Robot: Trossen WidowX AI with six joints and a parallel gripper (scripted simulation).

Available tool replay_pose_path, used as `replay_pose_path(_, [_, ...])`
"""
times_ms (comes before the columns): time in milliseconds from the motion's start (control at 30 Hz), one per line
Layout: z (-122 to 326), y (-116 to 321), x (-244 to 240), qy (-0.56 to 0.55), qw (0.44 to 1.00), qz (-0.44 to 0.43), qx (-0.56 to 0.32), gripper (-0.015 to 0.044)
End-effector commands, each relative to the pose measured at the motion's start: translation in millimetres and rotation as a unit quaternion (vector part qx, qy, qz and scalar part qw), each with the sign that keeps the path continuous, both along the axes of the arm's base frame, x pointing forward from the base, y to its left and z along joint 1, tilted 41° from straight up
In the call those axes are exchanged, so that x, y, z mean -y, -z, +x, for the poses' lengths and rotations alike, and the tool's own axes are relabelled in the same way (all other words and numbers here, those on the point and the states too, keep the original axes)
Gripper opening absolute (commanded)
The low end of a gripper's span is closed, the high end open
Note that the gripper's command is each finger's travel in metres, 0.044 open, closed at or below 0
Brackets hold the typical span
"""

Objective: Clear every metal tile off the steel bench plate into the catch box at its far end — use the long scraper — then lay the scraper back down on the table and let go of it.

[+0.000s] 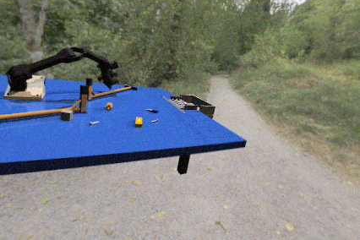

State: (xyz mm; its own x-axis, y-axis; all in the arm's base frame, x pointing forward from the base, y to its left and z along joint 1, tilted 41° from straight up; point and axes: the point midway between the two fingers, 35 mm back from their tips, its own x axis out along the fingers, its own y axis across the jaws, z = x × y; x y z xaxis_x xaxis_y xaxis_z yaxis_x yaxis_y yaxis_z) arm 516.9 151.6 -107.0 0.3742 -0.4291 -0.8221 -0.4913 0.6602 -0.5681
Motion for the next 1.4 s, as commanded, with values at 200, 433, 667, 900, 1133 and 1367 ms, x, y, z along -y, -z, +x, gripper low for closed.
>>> replay_pose_path(200, [1.7,-29.9,-26.1,0.001,1.0,0.003,0.009,0.0])
replay_pose_path(433, [-0.9,-50.4,-42.7,0.002,1.0,0.005,0.011,0.0])
replay_pose_path(667, [-6.3,-57.5,-51.7,0.002,1.0,0.006,0.012,0.0])
replay_pose_path(900, [-25.6,-56.7,-66.3,0.002,1.0,0.006,0.012,0.0])
replay_pose_path(1133, [-35.4,-55.3,-72.2,0.003,1.0,0.006,0.012,0.0])
replay_pose_path(1367, [-32.7,-42.7,-63.6,0.008,1.0,0.006,0.015,0.0])
